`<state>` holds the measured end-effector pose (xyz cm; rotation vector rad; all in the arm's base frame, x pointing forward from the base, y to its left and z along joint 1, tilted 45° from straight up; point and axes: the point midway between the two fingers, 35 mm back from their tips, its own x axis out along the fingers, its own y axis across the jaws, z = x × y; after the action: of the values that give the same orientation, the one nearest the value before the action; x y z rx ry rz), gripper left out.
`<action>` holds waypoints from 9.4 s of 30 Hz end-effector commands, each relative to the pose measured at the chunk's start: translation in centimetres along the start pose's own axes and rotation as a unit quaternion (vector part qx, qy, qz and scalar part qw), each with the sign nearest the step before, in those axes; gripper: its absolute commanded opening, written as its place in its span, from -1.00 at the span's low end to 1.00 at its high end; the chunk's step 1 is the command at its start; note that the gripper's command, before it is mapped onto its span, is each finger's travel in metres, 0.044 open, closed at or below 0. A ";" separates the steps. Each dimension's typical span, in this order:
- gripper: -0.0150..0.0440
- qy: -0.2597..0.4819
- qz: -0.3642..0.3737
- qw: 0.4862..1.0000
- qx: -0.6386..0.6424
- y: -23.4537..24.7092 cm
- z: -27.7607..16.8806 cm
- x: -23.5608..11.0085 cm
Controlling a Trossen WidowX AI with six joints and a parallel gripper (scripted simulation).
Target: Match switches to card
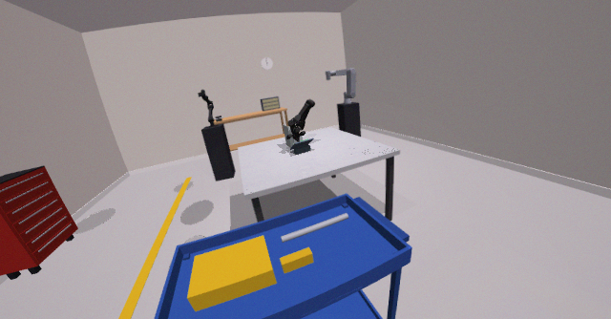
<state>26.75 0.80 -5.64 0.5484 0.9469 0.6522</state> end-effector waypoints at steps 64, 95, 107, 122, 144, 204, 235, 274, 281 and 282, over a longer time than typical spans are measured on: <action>-0.49 0.002 0.000 1.000 0.002 -0.1 -0.1 0.1; -0.49 0.007 -0.001 1.000 0.006 4.7 -4.1 -3.4; -0.49 0.002 0.002 1.000 0.006 4.9 -4.1 -1.9; -0.49 0.002 0.003 1.000 0.006 5.0 -4.2 -0.1; -0.49 0.002 0.003 1.000 0.006 5.0 -4.2 0.0; -0.49 0.016 0.001 1.000 0.005 4.8 -3.9 -6.0; -0.49 0.027 0.002 1.000 0.004 2.5 -2.1 -1.4; -0.49 0.027 0.002 1.000 0.004 2.5 -2.1 0.1; -0.49 0.027 0.002 1.000 0.004 2.5 -2.1 0.2; -0.49 0.027 0.002 1.000 0.004 2.5 -2.1 0.2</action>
<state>24.34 2.93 -4.98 0.5403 0.9969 0.6729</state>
